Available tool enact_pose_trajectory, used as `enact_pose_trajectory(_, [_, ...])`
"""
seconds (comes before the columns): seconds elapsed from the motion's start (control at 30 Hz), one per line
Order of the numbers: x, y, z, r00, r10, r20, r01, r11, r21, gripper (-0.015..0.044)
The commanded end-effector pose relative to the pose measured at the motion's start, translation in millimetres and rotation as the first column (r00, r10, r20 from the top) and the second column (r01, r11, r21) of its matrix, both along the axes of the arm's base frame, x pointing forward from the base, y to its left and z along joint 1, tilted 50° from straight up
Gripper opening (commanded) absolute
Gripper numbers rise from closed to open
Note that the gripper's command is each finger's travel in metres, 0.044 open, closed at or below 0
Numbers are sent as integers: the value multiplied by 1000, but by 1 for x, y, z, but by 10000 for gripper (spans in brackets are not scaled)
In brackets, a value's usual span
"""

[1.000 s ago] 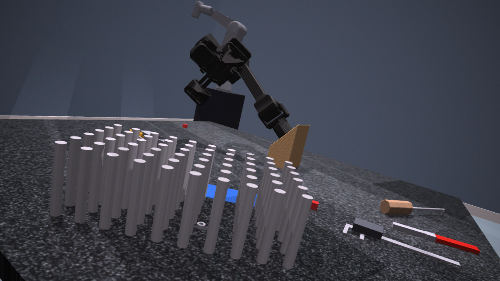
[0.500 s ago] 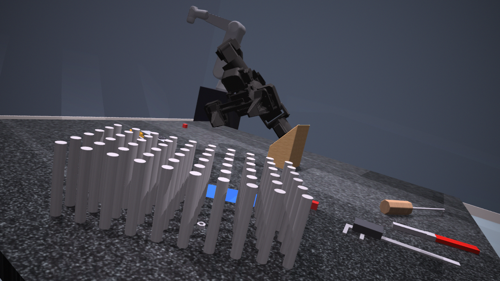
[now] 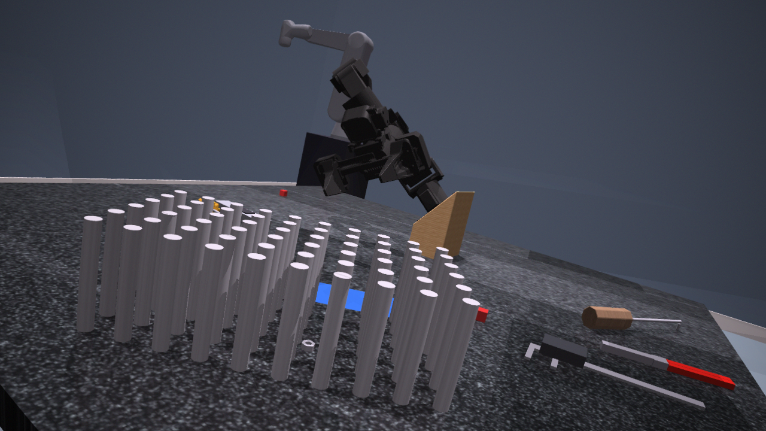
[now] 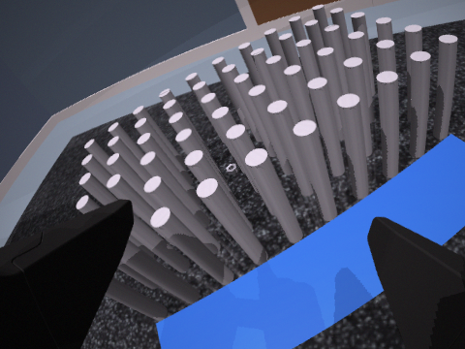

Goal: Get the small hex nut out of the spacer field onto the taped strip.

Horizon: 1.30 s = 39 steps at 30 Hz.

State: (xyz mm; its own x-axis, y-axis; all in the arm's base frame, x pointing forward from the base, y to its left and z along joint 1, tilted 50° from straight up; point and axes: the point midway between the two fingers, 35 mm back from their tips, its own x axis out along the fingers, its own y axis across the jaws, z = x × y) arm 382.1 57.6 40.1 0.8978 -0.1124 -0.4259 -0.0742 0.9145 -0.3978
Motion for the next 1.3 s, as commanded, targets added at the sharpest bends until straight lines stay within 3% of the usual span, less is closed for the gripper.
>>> enact_pose_trajectory(0.0, [0, -1, 0, 1000, -2, -1, 2, 1000, -7, 440])
enact_pose_trajectory(0.57, [0, 1, -2, 1000, 6, -9, -7, 1000, -12, 440])
enact_pose_trajectory(0.73, [3, 62, -48, 949, 224, -222, -256, 958, -131, 440])
enact_pose_trajectory(1.0, [-35, 163, -130, 641, 493, -588, -704, 682, -196, 440])
enact_pose_trajectory(1.27, [-106, 226, -196, 223, 519, -825, -955, 286, -79, 440])
